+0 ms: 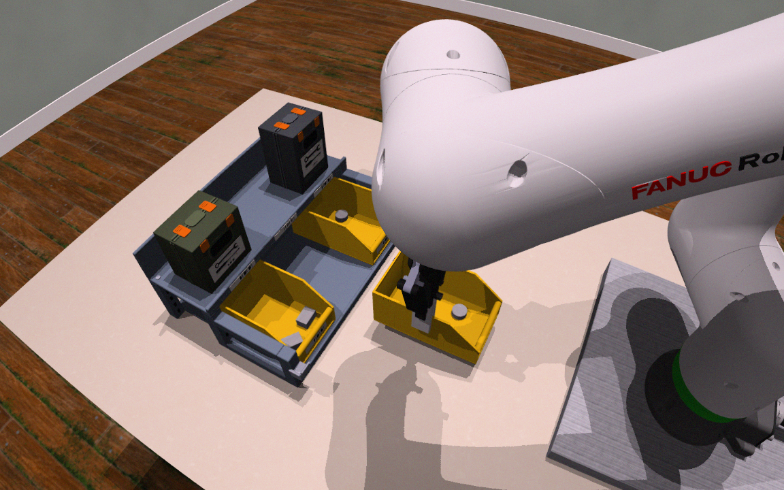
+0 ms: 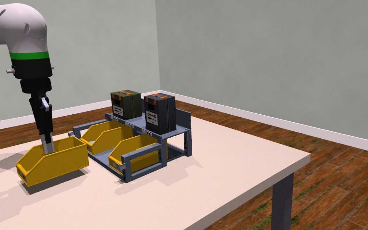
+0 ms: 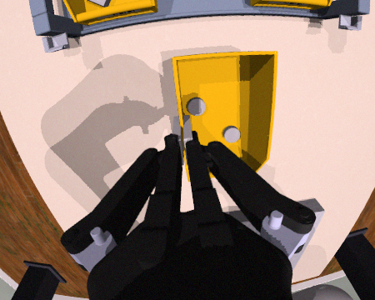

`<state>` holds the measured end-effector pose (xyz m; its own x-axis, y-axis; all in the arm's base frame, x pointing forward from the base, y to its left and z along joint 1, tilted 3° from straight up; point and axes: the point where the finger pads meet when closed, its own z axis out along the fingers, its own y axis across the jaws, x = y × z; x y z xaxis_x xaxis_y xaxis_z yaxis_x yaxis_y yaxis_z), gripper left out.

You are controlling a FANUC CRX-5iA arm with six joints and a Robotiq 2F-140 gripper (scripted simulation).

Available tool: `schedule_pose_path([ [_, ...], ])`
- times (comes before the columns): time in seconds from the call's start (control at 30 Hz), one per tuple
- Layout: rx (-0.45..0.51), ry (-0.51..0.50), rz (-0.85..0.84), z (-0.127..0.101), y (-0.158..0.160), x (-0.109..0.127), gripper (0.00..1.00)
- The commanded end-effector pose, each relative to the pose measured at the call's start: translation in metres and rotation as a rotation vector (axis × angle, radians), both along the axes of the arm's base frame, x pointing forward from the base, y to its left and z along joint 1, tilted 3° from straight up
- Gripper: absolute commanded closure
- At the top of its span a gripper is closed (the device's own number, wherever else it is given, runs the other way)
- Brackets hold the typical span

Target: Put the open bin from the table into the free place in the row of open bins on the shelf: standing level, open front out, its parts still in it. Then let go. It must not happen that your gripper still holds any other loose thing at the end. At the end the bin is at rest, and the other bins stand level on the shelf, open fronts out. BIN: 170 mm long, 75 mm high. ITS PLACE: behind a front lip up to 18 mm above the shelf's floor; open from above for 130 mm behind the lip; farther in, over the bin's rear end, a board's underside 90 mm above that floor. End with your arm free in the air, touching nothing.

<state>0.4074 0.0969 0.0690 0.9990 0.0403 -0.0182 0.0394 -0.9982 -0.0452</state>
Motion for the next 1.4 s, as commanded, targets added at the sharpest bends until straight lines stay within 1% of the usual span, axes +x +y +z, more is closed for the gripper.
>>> schedule_pose_path([
  [0.0,0.0,0.0,0.0,0.0,0.0,0.0,1.0],
  [0.43,0.0,0.0,0.0,0.0,0.0,0.002,1.0],
  [0.7,0.0,0.0,0.0,0.0,0.001,0.017,1.0],
  [0.77,0.0,0.0,0.0,0.0,0.001,0.017,1.0],
  [1.07,0.0,0.0,0.0,0.0,0.001,0.037,1.0],
  [1.37,0.0,0.0,0.0,-0.001,0.002,0.04,1.0],
])
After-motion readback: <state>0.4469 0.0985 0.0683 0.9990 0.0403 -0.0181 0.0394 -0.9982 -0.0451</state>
